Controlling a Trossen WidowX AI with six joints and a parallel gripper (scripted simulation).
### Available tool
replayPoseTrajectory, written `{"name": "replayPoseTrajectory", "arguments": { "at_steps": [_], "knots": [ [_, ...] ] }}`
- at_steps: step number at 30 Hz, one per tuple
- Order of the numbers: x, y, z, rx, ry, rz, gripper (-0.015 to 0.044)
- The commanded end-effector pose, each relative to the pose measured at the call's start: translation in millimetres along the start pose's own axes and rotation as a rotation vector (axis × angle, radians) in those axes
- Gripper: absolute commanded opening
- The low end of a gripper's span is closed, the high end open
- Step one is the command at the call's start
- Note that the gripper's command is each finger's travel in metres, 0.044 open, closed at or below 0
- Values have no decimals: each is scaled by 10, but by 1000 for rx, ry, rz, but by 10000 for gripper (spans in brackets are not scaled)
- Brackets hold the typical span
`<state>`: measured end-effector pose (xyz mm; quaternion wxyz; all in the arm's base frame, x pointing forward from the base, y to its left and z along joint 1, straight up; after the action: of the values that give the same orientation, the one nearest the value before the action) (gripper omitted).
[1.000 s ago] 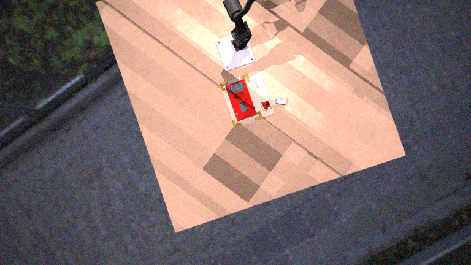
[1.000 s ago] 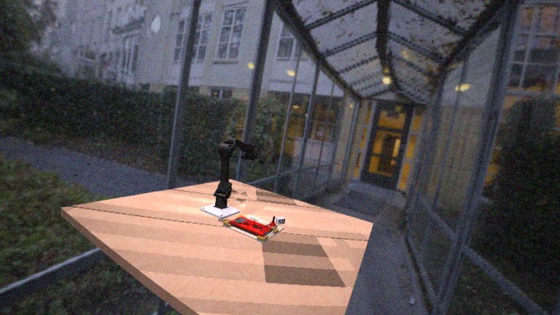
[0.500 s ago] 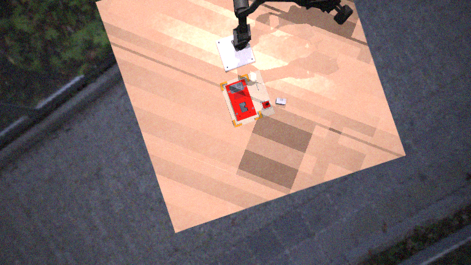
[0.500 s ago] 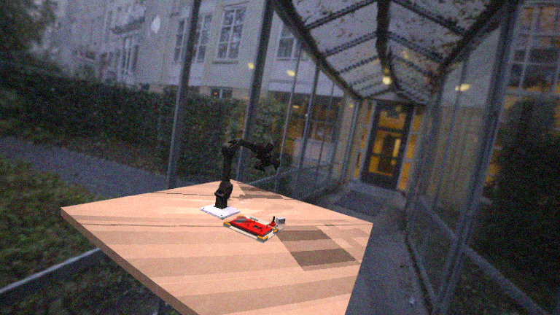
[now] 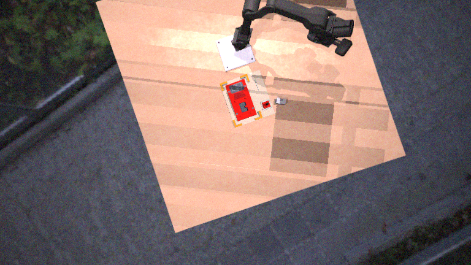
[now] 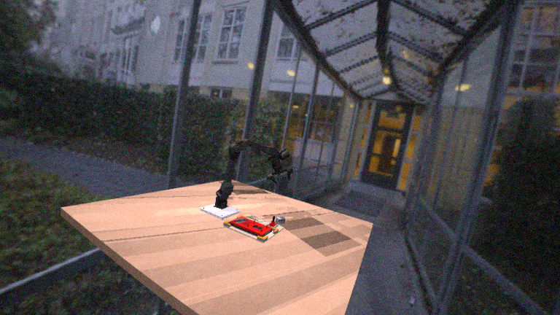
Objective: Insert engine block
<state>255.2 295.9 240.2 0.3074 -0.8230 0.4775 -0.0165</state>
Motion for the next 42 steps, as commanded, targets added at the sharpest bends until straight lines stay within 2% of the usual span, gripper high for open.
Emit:
{"name": "replayPoseTrajectory", "arguments": {
  "at_steps": [1,12,23,31,37,42],
  "knots": [
    [403,-75,32,-59,88,-82,440],
    [1615,-106,-124,-302,224,-306,440],
    [2700,106,-466,-579,156,-486,440],
    [2788,164,-497,-593,147,-495,440],
    [2954,467,4,-593,147,-495,440],
    [2938,476,30,-593,146,-494,440]
  ]
}}
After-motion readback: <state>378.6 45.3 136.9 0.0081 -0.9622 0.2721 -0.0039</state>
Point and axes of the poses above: the point midway between the two fingers, 35 mm back from their tips, its own z axis out along the fingers, its own y axis across the jaws, x = y × z, the point moved 4 cm from there along -z, back along the fingers, and after that the axes turned 6 degrees about -z, right-handed, at the moved point
